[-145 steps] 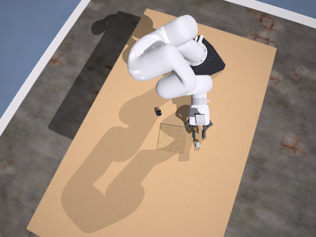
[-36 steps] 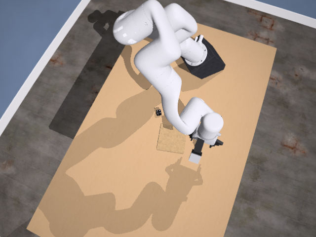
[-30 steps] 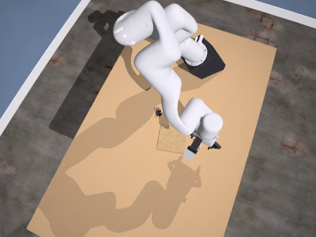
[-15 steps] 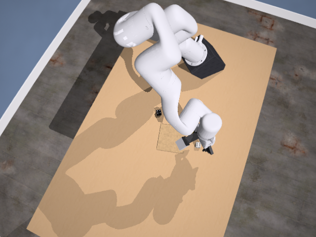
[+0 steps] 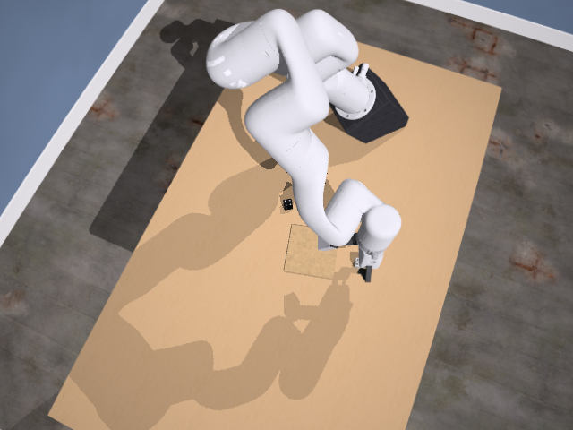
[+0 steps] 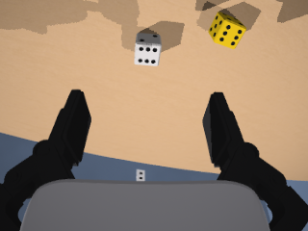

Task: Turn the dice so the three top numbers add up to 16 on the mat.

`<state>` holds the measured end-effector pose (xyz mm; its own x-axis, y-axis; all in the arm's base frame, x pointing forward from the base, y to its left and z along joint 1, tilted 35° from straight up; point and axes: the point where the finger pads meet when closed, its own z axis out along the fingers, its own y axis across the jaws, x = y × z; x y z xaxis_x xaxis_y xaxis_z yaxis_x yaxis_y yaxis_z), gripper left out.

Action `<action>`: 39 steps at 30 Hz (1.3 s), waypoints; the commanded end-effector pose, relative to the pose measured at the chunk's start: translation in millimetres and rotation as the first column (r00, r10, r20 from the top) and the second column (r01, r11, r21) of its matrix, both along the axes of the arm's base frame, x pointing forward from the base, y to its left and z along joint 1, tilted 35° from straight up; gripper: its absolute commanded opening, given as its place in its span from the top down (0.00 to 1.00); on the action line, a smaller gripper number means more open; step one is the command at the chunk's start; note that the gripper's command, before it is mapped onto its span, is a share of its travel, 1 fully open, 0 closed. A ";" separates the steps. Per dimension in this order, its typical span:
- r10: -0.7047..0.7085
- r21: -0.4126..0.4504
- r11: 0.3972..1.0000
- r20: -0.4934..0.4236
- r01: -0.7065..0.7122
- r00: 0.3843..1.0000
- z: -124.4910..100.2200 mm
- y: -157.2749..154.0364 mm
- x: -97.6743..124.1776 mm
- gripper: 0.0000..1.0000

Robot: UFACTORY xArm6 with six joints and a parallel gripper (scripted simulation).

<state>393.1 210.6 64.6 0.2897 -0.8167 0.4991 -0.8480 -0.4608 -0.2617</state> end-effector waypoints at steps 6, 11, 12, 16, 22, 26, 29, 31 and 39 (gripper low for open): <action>-0.027 0.018 0.999 0.024 0.027 0.999 0.5 0.9 0.6 0.58; -0.027 0.018 0.999 0.024 0.027 0.999 0.5 0.9 0.6 0.58; -0.027 0.018 0.999 0.024 0.027 0.999 0.5 0.9 0.6 0.58; -0.027 0.018 0.999 0.024 0.027 0.999 0.5 0.9 0.6 0.58; -0.027 0.018 0.999 0.024 0.027 0.999 0.5 0.9 0.6 0.58; -0.027 0.018 0.999 0.024 0.027 0.999 0.5 0.9 0.6 0.58; -0.027 0.018 0.999 0.024 0.027 0.999 0.5 0.9 0.6 0.58; -0.027 0.018 0.999 0.024 0.027 0.999 0.5 0.9 0.6 0.58; -0.027 0.018 0.999 0.024 0.027 0.999 0.5 0.9 0.7 0.58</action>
